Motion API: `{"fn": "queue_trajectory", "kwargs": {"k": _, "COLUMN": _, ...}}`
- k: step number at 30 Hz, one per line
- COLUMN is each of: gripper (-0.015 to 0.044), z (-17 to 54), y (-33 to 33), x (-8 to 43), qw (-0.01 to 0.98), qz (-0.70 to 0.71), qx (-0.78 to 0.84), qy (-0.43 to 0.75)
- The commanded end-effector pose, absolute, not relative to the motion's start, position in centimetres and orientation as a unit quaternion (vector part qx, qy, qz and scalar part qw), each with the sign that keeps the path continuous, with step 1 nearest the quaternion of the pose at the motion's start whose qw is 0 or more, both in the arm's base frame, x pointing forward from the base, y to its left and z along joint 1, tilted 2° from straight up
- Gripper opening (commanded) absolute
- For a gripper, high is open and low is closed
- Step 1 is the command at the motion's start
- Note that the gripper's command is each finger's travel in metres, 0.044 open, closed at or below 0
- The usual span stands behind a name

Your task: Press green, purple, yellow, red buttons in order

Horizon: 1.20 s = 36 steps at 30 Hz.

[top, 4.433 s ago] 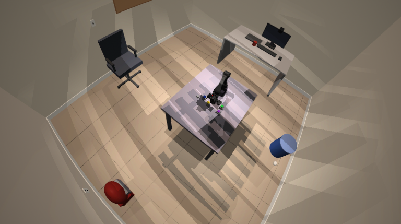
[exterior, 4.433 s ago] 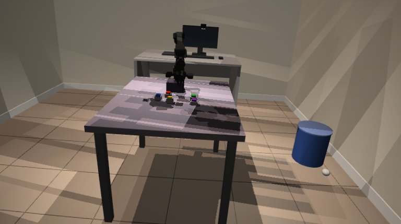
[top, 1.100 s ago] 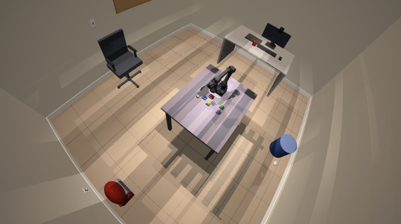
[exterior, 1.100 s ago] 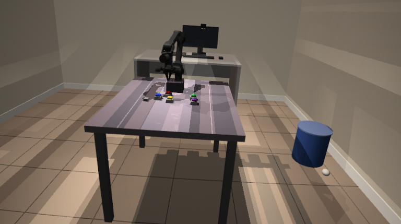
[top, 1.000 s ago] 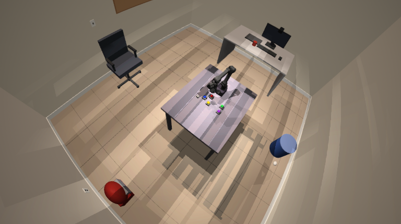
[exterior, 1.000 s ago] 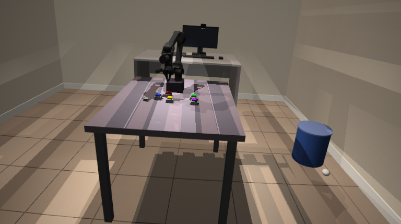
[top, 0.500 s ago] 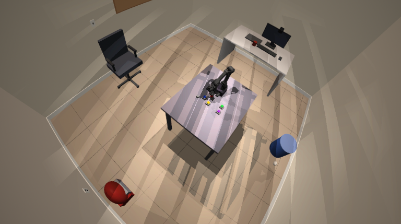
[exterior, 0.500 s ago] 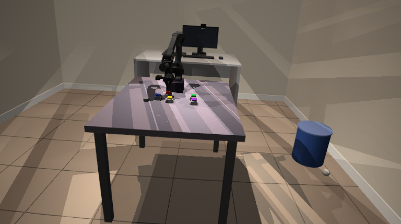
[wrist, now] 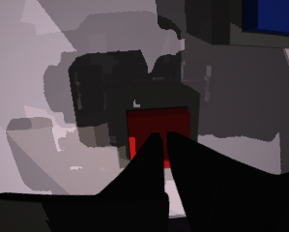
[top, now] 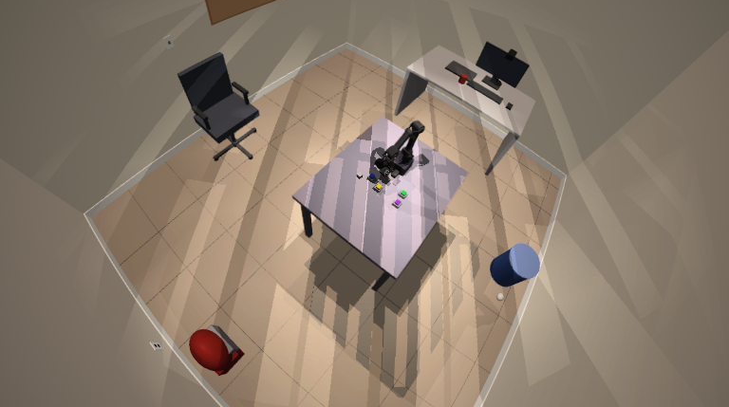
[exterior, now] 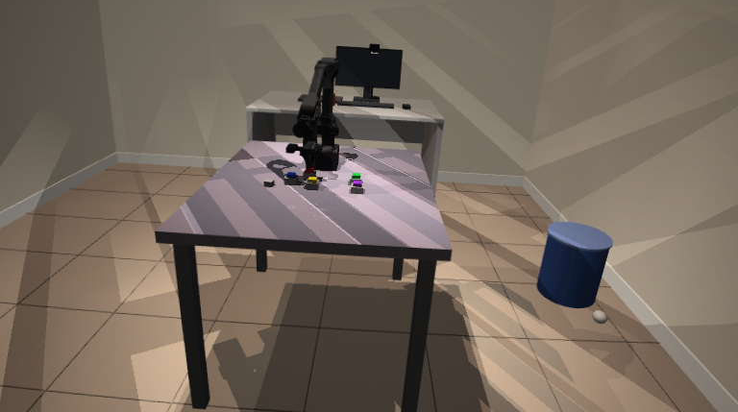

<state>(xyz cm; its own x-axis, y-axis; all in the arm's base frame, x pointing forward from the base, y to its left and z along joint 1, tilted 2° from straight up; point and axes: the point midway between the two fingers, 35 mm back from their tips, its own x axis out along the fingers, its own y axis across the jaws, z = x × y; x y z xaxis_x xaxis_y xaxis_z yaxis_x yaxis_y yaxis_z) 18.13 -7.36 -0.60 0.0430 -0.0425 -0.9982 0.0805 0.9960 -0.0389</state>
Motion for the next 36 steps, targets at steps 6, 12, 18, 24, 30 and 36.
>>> {"fn": "queue_trajectory", "kwargs": {"k": 6, "gripper": 0.002, "z": -1.3, "y": -7.2, "x": 17.9, "qw": 0.719, "qz": -0.039, "qx": 0.015, "qy": 0.694}}
{"fn": "queue_trajectory", "kwargs": {"k": 12, "gripper": 0.002, "z": -1.3, "y": -7.2, "x": 17.9, "qw": 0.719, "qz": -0.039, "qx": 0.015, "qy": 0.694}}
{"fn": "queue_trajectory", "kwargs": {"k": 18, "gripper": 0.002, "z": -1.3, "y": -7.2, "x": 17.9, "qw": 0.719, "qz": -0.039, "qx": 0.015, "qy": 0.694}}
{"fn": "queue_trajectory", "kwargs": {"k": 24, "gripper": 0.002, "z": 2.2, "y": -7.1, "x": 17.8, "qw": 0.719, "qz": -0.039, "qx": 0.015, "qy": 0.694}}
{"fn": "queue_trajectory", "kwargs": {"k": 30, "gripper": 0.0072, "z": 2.5, "y": -6.7, "x": 18.5, "qw": 0.719, "qz": -0.037, "qx": 0.015, "qy": 0.694}}
{"fn": "queue_trajectory", "kwargs": {"k": 36, "gripper": 0.023, "z": 4.5, "y": -1.2, "x": 23.3, "qw": 0.723, "qz": -0.027, "qx": 0.015, "qy": 0.69}}
